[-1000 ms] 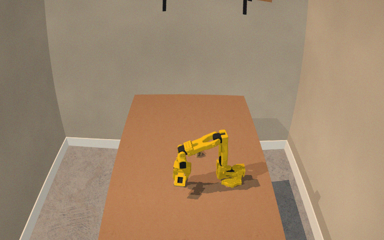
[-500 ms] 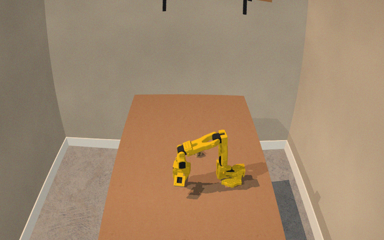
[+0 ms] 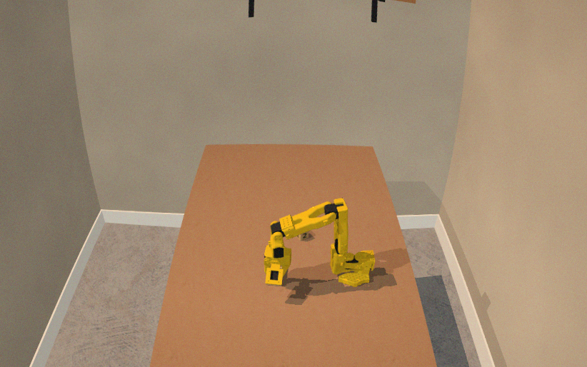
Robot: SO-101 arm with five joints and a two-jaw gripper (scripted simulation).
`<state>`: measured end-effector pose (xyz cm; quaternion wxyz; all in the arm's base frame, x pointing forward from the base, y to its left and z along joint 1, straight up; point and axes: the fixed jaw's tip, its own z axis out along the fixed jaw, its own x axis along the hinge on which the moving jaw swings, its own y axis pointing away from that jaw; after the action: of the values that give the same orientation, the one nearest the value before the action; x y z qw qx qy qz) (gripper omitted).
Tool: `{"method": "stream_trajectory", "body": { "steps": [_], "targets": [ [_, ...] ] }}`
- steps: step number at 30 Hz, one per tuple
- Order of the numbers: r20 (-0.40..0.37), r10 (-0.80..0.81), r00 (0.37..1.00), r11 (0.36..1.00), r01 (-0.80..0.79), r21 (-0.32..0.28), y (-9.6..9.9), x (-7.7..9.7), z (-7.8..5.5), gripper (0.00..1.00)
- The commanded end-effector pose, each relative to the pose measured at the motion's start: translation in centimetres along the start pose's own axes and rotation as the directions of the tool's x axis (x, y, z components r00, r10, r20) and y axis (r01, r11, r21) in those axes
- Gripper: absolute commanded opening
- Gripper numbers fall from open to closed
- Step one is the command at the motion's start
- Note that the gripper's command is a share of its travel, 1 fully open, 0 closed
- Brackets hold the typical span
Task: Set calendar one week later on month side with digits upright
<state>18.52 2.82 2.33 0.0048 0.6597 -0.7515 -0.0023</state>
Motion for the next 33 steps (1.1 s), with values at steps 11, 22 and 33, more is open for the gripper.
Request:
{"method": "stream_trajectory", "body": {
  "steps": [11, 22, 33],
  "targets": [
    [0.011, 0.000, 1.000, 0.999, -0.001, 0.033, -0.7, -0.1, -1.0, 0.00],
    [0.011, 0.000, 1.000, 0.999, -0.001, 0.033, -0.6, -0.1, -3.4, 0.00],
    [0.011, 0.000, 1.000, 0.999, -0.001, 0.033, -0.2, -0.1, -5.6, 0.00]
  ]
}}
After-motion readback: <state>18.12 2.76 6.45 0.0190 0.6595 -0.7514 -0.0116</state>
